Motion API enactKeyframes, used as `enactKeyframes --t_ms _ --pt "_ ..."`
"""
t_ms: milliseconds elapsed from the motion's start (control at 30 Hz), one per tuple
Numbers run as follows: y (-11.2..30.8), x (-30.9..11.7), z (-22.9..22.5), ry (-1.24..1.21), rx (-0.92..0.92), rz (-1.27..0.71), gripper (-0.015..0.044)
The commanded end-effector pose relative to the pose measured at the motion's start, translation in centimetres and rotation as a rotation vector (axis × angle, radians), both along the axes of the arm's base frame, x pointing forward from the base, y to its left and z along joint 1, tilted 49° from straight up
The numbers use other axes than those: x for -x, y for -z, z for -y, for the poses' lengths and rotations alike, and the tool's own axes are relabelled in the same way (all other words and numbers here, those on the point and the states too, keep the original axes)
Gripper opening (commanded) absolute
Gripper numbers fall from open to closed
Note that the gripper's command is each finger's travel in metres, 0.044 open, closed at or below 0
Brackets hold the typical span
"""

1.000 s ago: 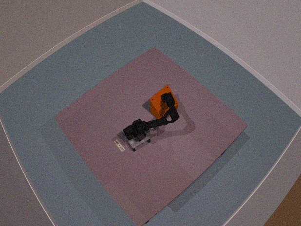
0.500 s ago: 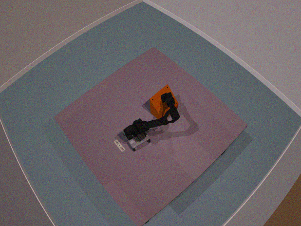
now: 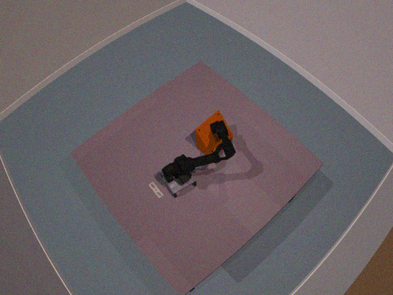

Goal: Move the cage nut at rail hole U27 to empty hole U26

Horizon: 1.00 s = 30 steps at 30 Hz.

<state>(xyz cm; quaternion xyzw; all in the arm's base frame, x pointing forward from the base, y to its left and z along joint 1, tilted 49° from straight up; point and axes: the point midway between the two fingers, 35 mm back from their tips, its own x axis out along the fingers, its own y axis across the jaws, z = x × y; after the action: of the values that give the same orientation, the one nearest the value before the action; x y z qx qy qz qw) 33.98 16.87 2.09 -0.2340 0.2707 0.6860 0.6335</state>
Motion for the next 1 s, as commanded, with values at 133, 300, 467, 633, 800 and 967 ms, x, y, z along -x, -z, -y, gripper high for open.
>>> enactKeyframes --t_ms 133,300,467,633,800,967 --pt "-0.11 0.08 0.05 0.012 0.004 0.010 0.0026" --pt "-0.13 0.12 0.05 0.019 0.004 0.015 0.0026" --pt "-0.14 0.13 0.05 0.022 0.004 0.018 0.0026" --pt "-0.15 0.16 0.05 0.027 0.004 0.022 0.0026" --pt "-0.16 0.19 0.05 0.032 0.004 0.027 0.0026" --pt "-0.17 0.20 0.05 0.035 0.005 0.030 0.0026"
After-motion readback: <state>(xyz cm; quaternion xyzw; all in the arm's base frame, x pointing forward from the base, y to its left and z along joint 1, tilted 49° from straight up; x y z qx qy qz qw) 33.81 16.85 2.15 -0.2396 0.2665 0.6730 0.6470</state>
